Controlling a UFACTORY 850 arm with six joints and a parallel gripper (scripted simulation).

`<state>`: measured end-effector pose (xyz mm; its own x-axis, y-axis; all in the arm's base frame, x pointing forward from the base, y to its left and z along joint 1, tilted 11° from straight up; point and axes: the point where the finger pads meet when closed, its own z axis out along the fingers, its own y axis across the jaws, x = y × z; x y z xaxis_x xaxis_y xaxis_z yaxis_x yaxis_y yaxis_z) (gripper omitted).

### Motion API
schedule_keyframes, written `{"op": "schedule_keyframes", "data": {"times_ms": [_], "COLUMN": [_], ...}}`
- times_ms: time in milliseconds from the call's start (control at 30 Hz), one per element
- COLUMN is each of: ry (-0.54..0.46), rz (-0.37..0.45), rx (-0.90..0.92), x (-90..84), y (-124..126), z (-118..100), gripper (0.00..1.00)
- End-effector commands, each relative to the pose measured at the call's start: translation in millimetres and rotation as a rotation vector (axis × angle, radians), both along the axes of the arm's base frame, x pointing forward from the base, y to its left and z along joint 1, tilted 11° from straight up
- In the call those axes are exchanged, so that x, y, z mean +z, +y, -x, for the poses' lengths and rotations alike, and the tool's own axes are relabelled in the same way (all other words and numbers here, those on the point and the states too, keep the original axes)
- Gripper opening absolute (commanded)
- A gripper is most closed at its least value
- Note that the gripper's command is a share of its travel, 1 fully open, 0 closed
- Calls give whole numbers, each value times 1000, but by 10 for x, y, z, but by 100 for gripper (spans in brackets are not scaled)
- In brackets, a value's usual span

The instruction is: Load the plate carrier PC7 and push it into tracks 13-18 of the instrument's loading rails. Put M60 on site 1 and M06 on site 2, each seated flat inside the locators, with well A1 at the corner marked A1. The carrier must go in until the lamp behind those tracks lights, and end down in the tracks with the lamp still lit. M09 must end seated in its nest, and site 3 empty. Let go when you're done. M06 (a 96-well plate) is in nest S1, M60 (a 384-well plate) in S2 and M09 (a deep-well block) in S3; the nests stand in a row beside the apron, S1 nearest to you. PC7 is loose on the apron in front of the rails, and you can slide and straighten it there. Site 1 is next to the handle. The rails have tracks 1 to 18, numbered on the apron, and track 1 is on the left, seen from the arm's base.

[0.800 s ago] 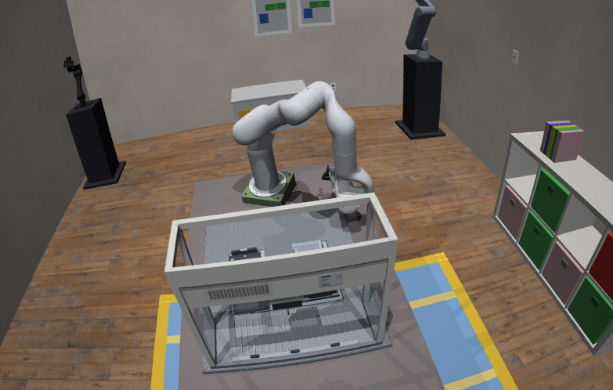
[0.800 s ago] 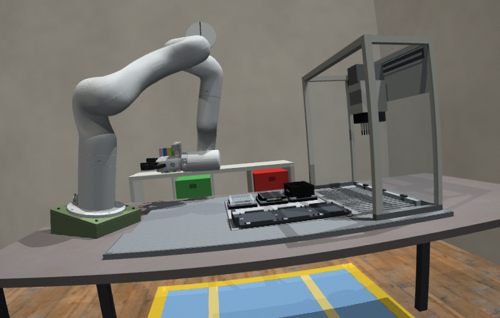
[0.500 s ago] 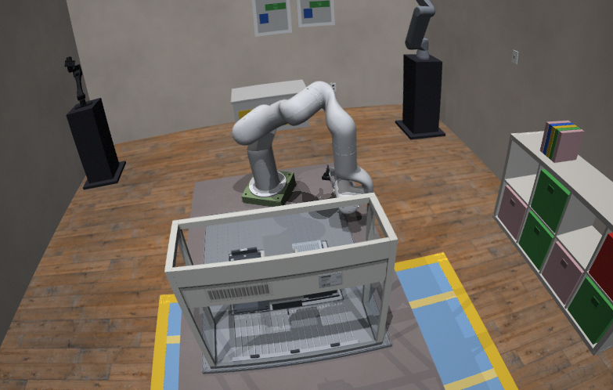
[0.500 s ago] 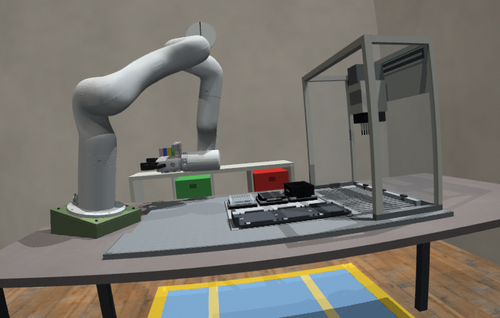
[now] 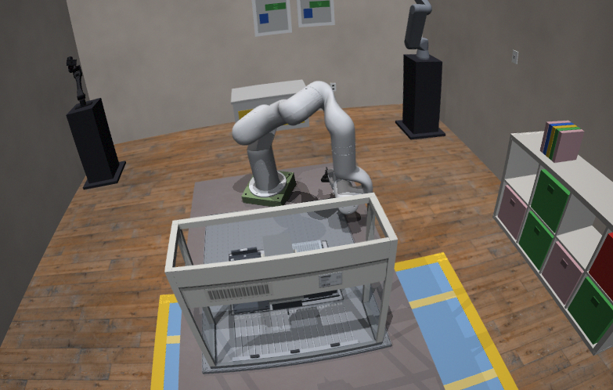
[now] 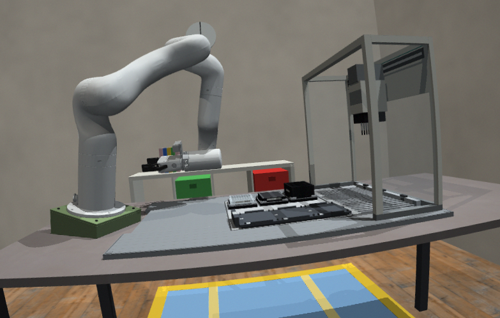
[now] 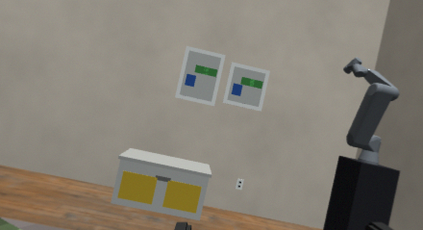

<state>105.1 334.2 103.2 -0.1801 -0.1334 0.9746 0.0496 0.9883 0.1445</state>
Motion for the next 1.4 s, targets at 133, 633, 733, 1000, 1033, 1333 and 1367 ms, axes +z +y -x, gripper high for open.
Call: {"op": "schedule_keyframes", "data": {"times_ms": [133, 633, 733, 1000, 1033, 1333, 1367], "ry": [-93, -206, -224, -265, -272, -319, -320], "rz": [-231, -553, -612, -755, -782, -983, -987], "rx": [93, 253, 286, 371, 388, 522, 525], "x": [-26, -74, -88, -108, -114, -138, -138], "y": [-160, -390, -456, -554, -586, -712, -712], "z": [-133, -343, -409, -515, -549, -698, -698], "gripper": [100, 100, 100, 100, 100, 100, 100]}}
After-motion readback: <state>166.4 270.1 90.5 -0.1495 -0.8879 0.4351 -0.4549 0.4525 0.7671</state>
